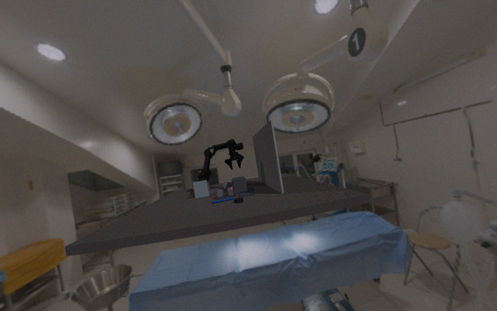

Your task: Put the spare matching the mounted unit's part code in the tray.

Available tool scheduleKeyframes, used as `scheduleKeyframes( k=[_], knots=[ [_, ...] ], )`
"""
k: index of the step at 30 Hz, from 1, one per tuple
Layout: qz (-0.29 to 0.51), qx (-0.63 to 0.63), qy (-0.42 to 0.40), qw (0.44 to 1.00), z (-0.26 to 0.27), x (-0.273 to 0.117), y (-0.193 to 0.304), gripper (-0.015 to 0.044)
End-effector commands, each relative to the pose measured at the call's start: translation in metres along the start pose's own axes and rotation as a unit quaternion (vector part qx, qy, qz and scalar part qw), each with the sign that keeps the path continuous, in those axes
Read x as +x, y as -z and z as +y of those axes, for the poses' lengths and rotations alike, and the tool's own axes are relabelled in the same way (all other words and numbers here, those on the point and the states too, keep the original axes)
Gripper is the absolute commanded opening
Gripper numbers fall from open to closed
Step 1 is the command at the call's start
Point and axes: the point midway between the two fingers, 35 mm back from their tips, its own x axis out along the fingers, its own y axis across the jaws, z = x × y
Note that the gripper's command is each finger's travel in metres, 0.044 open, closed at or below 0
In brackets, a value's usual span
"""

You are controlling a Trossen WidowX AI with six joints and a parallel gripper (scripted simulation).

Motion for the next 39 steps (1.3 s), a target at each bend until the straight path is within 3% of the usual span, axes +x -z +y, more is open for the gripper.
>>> scheduleKeyframes(
  k=[1,8,17,23,39],
  knots=[
    [-0.004,-0.143,-0.015,0.990,0.062,0.016,0.005,0.0440],
    [-0.017,-0.333,-0.035,0.942,0.136,0.038,0.031,0.0440],
    [-0.017,-0.338,-0.035,0.940,0.138,0.039,0.032,0.0440],
    [-0.018,-0.339,-0.035,0.940,0.133,0.058,0.024,0.0300],
    [-0.016,-0.339,-0.035,0.940,0.132,0.064,0.024,0.0300]
  ],
)
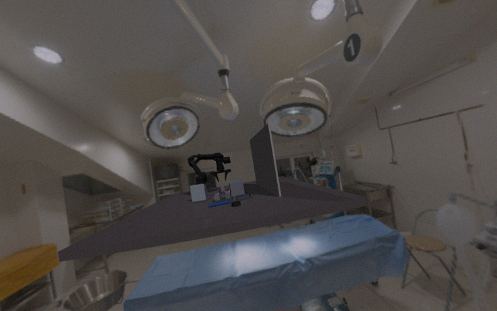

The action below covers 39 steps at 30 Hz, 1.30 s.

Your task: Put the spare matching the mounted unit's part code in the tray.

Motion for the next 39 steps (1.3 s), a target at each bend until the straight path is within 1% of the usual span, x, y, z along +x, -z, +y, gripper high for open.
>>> scheduleKeyframes(
  k=[1,39],
  knots=[
    [0.000,0.002,-0.001,1.000,0.000,0.006,0.000,0.0300],
    [0.000,0.001,0.000,1.000,0.000,0.066,-0.001,0.0300]
  ],
)
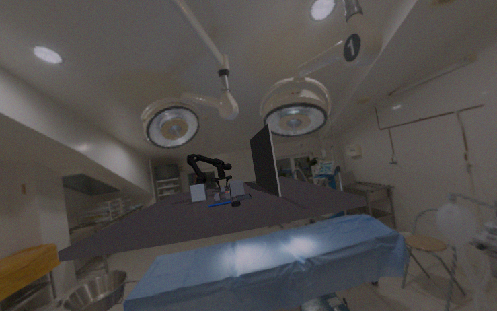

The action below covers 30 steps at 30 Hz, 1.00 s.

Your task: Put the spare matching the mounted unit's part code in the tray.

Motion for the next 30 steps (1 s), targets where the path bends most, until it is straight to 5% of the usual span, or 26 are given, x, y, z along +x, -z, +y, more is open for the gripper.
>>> scheduleKeyframes(
  k=[1,16,22,30],
  knots=[
    [0.000,0.003,0.001,1.000,0.0014,0.0078,0.0002,0.0300],
    [-0.004,0.004,0.001,1.000,0.0036,0.0178,-0.0018,0.0300],
    [-0.006,0.001,0.000,1.000,0.0038,0.0169,-0.0027,0.0143],
    [-0.006,0.001,0.000,1.000,0.0038,0.0169,-0.0027,0.0050]
  ],
)
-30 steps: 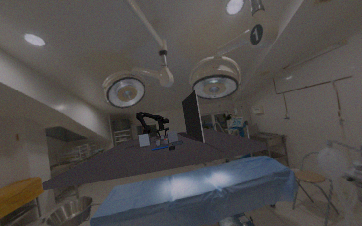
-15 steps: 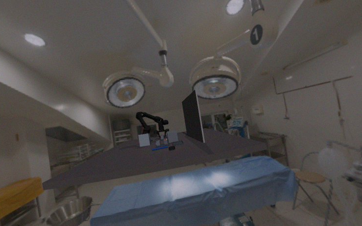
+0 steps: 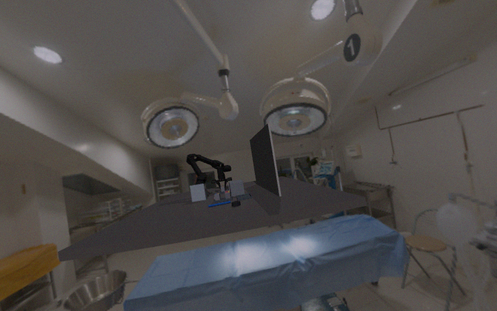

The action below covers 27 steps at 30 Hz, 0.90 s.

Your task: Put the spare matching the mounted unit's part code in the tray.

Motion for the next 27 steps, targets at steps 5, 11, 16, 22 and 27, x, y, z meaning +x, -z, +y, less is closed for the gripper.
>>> scheduleKeyframes(
  k=[5,11,16,22,27],
  knots=[
    [0.000,0.000,0.000,1.000,0.000,0.000,0.000,0.0000],
    [0.001,0.000,0.000,1.000,-0.001,-0.002,0.000,0.0000],
    [0.008,-0.001,0.000,1.000,-0.003,-0.020,0.003,0.0000],
    [0.011,0.000,0.000,1.000,-0.004,-0.043,0.004,0.0000],
    [0.009,0.001,0.000,1.000,-0.003,-0.062,0.003,0.0000]
  ],
)
